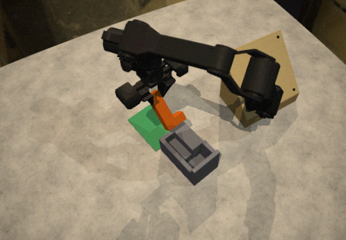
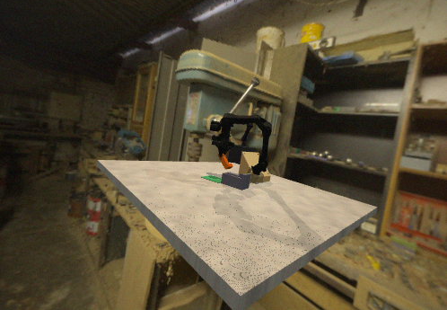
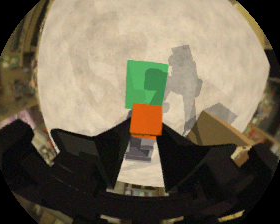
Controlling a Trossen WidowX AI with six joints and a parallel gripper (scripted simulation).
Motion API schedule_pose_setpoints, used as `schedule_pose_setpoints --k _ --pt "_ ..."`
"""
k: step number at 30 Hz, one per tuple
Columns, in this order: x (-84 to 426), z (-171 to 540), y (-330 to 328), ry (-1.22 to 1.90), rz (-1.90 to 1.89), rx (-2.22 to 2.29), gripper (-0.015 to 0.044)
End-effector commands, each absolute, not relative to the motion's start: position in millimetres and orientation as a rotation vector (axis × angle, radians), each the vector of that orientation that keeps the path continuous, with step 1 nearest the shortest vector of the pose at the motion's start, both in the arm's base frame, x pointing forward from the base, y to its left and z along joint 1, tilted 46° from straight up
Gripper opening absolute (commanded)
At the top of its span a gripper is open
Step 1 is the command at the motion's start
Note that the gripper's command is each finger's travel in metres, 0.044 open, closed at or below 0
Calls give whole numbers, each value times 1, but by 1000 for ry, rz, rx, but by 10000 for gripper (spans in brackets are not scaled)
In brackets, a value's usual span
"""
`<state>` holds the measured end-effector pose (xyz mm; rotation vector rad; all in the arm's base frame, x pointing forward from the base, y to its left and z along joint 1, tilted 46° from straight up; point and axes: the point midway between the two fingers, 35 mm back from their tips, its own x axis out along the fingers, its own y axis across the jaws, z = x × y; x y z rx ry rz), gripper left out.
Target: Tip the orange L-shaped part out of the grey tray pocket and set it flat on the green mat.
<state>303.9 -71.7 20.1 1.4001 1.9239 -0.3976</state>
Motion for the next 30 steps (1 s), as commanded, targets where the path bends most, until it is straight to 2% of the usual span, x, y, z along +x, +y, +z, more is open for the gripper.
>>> schedule_pose_setpoints --k 1,10,30 --pt "310 7 -84 1918 -394 1389 0" --pt "320 -16 -106 1916 -394 1388 0" --pt "317 -33 -89 1916 -393 1388 0"
